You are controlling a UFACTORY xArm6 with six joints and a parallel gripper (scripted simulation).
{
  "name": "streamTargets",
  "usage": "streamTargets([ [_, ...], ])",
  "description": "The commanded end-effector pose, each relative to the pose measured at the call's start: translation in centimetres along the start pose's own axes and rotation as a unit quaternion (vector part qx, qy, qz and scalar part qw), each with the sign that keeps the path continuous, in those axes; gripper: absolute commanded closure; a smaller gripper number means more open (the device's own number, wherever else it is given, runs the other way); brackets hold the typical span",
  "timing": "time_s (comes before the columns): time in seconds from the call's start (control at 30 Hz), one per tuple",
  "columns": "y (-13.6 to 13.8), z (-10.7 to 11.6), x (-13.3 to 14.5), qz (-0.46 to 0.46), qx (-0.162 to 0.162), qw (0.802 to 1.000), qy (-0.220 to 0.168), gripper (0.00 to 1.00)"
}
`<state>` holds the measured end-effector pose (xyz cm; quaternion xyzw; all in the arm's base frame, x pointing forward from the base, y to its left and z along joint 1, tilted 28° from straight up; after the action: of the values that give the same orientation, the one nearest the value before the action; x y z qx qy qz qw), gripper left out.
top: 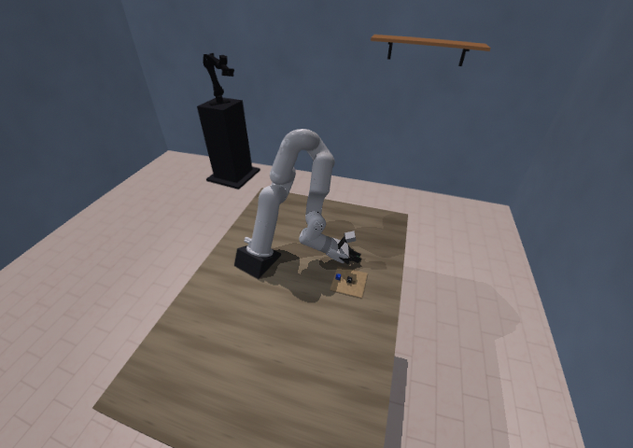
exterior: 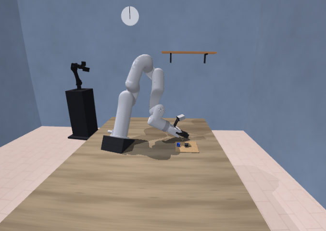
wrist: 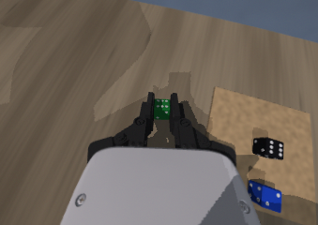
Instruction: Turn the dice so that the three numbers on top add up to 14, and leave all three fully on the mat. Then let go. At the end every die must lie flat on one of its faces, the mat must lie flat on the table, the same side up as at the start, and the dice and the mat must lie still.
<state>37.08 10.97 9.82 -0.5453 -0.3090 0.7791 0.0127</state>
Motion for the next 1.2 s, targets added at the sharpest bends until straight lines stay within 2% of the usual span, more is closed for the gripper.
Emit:
streamTargets([
  [0.0, 0.0, -0.03, -0.08, 0.0, 0.0, 1.0, 0.001, 0.85],
  [0.33, 0.0, -0.03, -0.08, 0.0, 0.0, 1.0, 0.001, 0.85],
  [0.37, 0.0, -0.03, -0.08, 0.0, 0.0, 1.0, 0.001, 0.81],
  [0.53, 0.0, -0.03, -0.08, 0.0, 0.0, 1.0, 0.001, 0.77],
  [0.57, 0.0, -0.03, -0.08, 0.0, 0.0, 1.0, 0.001, 0.72],
  [0.63, 0.0, -0.03, -0.08, 0.0, 0.0, 1.0, 0.001, 0.72],
  [0.67, 0.0, -0.03, -0.08, 0.0, 0.0, 1.0, 0.001, 0.68],
  [0.8, 0.0, -0.03, -0.08, 0.0, 0.0, 1.0, 0.001, 0.68],
  [0.83, 0.0, -0.03, -0.08, 0.0, 0.0, 1.0, 0.001, 0.64],
  [1.17, 0.0, -0.03, -0.08, 0.0, 0.0, 1.0, 0.001, 0.64],
])
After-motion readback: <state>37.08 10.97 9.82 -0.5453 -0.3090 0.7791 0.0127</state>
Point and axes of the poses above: the point where the finger pads meet when closed, its own z axis back along the fingers, its own y axis across the jaws, x = y × z, the point moved 6 cm from there along z, back along the fingers, and after that the axes turned 6 degrees about -z, right-handed, at the moved point
